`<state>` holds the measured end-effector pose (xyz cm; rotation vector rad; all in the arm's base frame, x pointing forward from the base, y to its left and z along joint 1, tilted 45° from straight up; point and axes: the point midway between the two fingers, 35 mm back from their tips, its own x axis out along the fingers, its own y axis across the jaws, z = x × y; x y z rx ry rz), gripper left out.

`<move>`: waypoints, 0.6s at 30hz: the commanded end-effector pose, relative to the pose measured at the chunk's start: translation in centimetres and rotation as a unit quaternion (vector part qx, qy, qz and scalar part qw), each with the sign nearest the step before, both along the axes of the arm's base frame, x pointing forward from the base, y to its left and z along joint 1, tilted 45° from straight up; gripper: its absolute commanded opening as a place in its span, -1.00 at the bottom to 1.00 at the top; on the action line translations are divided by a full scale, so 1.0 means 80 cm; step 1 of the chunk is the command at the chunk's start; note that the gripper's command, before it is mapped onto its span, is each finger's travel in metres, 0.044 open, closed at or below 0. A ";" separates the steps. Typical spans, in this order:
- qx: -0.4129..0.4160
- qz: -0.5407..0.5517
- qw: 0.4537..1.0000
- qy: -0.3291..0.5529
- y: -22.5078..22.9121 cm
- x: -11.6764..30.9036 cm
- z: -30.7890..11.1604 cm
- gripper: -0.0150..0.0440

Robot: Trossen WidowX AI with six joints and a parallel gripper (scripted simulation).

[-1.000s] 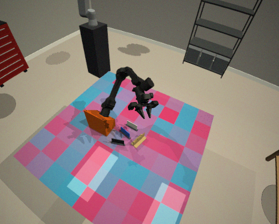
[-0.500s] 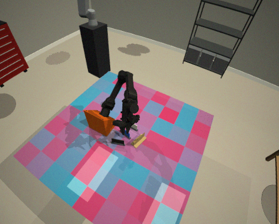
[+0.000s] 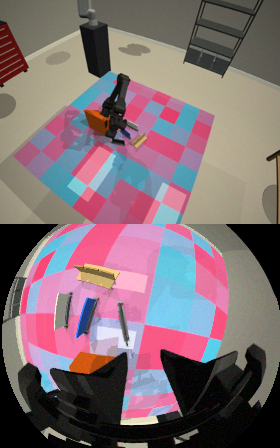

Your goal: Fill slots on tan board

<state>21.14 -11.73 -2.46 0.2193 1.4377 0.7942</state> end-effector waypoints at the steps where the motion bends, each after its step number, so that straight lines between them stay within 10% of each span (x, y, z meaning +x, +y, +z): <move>1: 0.064 0.039 0.997 -0.013 0.016 -0.022 -0.005 0.12; 18: 0.065 0.039 0.997 -0.014 0.073 -0.032 -0.066 0.12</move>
